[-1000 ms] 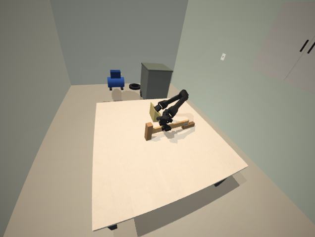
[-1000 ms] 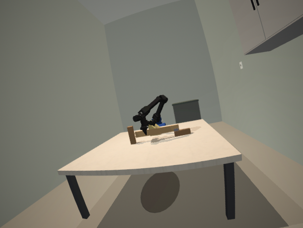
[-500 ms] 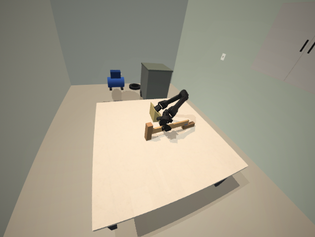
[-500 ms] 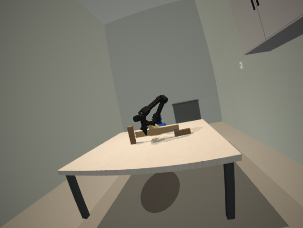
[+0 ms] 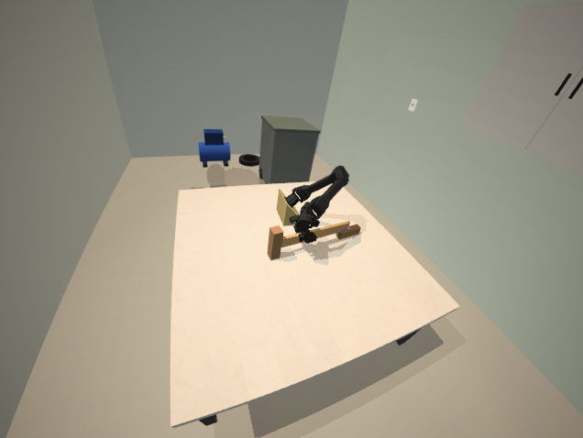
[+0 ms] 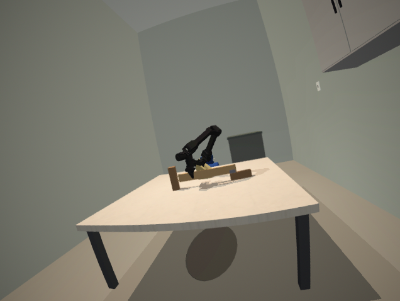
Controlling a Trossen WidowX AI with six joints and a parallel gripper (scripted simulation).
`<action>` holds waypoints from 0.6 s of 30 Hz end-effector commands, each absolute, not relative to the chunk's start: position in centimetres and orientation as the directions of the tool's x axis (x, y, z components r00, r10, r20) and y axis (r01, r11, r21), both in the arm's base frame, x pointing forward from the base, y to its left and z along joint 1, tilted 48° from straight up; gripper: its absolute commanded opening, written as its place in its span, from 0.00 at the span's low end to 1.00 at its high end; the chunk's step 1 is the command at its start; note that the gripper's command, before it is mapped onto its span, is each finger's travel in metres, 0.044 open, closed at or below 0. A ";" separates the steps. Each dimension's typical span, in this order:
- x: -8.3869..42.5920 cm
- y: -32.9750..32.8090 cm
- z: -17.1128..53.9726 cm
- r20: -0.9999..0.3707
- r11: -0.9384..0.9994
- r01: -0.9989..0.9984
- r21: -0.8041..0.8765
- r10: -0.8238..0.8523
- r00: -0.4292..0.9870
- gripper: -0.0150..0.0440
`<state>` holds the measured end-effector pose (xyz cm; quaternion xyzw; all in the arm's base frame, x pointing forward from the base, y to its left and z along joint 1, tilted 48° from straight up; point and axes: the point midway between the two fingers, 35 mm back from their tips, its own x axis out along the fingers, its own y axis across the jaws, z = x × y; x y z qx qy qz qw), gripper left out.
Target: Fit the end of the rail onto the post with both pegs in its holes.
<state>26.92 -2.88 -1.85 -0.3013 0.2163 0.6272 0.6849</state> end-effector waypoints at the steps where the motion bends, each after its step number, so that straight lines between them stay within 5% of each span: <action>1: 27.0 -3.1 -1.9 -0.674 0.034 -0.989 -0.145 0.728 0.124 0.25; 18: 27.0 -3.6 -2.1 -0.674 0.034 -0.989 -0.145 0.728 0.124 0.25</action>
